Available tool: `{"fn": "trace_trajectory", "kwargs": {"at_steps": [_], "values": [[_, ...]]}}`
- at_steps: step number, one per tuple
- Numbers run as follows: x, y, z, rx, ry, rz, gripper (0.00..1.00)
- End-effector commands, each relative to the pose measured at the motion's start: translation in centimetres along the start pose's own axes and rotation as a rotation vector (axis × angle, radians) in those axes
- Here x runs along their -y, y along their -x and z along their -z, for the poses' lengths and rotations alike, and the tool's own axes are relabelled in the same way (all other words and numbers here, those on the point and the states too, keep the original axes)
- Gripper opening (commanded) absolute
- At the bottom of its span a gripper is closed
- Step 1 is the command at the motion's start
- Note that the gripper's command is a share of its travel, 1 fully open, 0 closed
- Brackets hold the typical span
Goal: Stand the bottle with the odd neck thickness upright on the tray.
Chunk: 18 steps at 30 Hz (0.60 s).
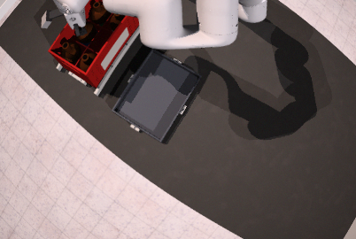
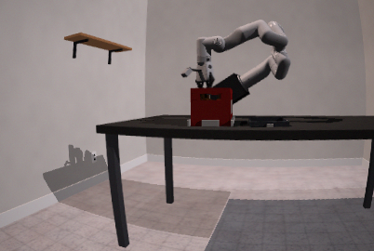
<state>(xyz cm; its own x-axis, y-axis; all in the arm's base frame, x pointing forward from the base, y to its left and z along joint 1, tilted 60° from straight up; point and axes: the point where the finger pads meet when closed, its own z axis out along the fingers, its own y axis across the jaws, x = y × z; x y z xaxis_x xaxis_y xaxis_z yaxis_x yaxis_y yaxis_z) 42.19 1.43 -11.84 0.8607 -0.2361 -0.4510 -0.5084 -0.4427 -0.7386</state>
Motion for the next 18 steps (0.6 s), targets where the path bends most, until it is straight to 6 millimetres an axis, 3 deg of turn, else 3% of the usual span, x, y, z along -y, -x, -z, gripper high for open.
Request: {"fn": "trace_trajectory", "kwargs": {"at_steps": [1,18], "values": [[0.04,-0.12,-0.12,-0.004,0.000,0.001,0.65],[0.04,-0.12,-0.30,-0.004,0.000,0.001,0.65]]}}
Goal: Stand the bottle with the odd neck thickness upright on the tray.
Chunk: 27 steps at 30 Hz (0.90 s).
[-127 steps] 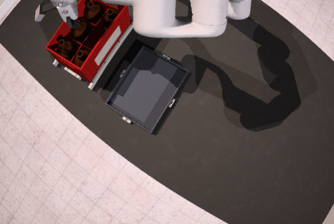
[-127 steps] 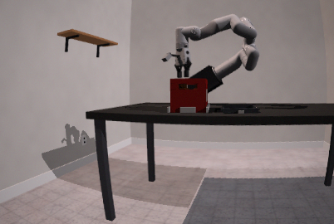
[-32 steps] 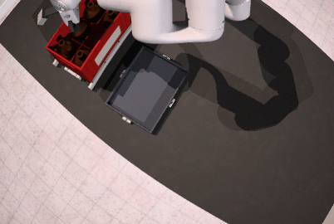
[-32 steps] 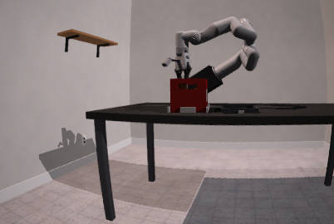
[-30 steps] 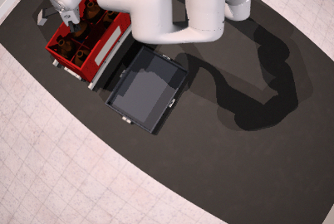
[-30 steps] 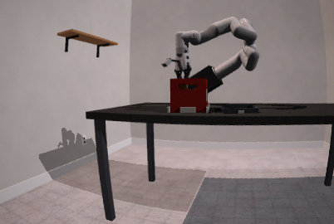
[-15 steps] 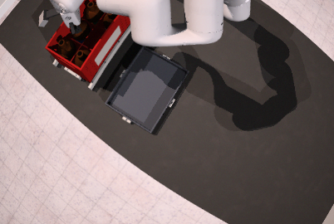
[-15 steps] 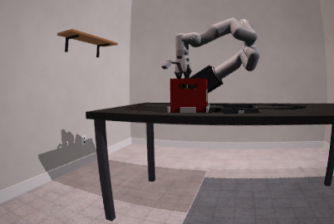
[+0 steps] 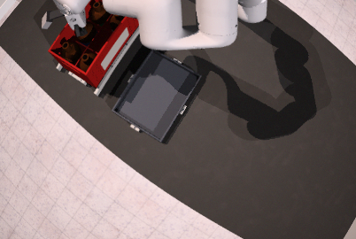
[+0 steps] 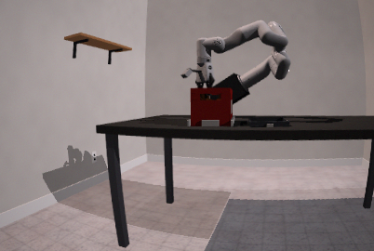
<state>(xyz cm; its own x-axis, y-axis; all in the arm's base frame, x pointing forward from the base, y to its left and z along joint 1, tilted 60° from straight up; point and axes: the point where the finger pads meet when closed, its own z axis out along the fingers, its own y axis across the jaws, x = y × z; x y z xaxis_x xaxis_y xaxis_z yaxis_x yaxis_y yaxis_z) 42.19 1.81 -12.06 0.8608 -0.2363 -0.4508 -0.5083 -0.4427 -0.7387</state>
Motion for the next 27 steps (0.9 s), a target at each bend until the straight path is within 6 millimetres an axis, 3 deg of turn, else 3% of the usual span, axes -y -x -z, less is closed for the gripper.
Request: {"fn": "trace_trajectory", "kwargs": {"at_steps": [1,5,6,27], "values": [[0.04,-0.11,0.14,-0.003,0.000,0.001,0.65],[0.04,-0.11,0.14,-0.003,0.000,0.001,0.65],[0.04,-0.11,0.14,-0.003,0.000,0.001,0.00],[0.04,-0.11,0.14,-0.003,0.000,0.001,0.00]]}}
